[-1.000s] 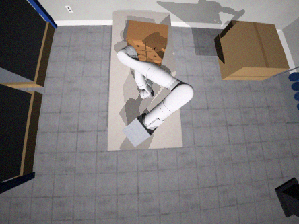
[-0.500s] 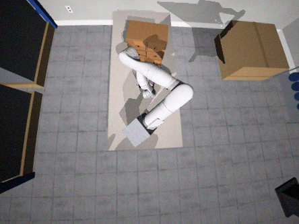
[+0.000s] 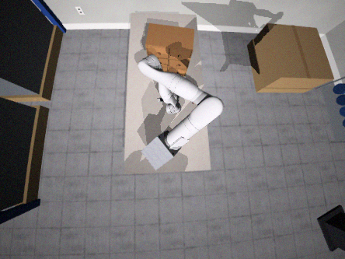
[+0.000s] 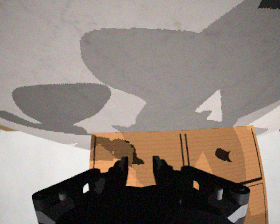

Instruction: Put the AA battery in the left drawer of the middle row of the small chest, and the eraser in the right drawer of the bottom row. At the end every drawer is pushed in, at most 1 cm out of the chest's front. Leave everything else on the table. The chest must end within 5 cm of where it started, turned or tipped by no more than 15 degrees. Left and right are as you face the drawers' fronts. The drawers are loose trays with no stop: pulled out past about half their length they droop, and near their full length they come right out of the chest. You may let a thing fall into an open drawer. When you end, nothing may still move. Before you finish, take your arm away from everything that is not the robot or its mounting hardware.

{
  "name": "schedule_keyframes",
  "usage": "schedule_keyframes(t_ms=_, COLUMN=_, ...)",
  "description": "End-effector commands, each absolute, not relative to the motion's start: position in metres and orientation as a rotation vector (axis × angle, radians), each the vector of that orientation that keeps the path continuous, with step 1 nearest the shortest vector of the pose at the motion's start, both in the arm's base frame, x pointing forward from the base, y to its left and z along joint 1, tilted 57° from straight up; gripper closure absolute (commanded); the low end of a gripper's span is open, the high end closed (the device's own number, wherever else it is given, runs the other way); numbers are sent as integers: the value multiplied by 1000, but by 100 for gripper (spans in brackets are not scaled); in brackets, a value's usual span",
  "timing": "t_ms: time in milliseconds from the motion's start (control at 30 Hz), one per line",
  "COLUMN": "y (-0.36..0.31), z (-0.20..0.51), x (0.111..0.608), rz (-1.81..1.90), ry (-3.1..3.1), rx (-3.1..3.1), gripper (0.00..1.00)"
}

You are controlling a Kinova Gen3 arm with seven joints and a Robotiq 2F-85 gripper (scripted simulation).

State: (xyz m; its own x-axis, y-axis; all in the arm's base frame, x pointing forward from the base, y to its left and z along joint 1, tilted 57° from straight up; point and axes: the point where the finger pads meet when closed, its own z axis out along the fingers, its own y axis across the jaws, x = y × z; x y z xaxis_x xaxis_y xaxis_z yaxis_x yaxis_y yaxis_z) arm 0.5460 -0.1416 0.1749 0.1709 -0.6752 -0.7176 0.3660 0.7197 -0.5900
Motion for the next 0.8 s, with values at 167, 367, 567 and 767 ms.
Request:
schedule_keyframes(t_ms=167, y=-144, z=176, x=546, rz=-758, ry=1185, rx=-311, gripper=67)
schedule_keyframes(t_ms=367, y=-144, z=177, x=546, rz=-758, ry=1185, rx=-311, gripper=67)
schedule_keyframes(t_ms=567, y=-145, z=177, x=546, rz=-758, ry=1185, rx=-311, gripper=67)
schedule_keyframes(t_ms=767, y=-145, z=177, x=546, rz=-758, ry=1185, rx=-311, gripper=67)
